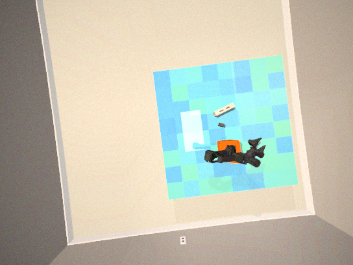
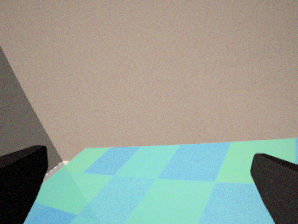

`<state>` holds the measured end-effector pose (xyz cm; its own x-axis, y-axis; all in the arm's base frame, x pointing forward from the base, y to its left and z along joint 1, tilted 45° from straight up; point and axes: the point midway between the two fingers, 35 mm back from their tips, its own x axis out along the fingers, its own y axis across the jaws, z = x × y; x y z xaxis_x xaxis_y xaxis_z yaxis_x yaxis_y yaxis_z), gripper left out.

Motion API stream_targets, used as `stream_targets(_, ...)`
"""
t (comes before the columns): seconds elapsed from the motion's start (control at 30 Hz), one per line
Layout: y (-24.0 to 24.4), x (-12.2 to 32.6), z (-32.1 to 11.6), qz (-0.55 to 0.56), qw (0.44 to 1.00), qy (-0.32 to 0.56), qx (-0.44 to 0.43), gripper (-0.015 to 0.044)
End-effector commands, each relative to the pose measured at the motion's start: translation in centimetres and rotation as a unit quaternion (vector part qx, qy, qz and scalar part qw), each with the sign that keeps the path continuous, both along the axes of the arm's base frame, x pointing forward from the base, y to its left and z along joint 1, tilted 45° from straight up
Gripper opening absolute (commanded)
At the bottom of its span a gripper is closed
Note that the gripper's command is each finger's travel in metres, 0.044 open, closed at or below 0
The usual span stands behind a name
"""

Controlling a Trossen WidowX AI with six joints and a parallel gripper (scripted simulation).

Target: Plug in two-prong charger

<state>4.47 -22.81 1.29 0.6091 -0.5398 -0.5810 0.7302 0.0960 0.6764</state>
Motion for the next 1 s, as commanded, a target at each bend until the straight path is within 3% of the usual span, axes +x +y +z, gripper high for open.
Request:
stream_targets(0.0, 0.1, 1.1, -0.1, 0.041, 0.999, 0.014, -0.003, 0.0440)
stream_targets(0.97, 2.9, 8.5, -0.6, 0.314, 0.945, 0.080, -0.045, 0.0440)
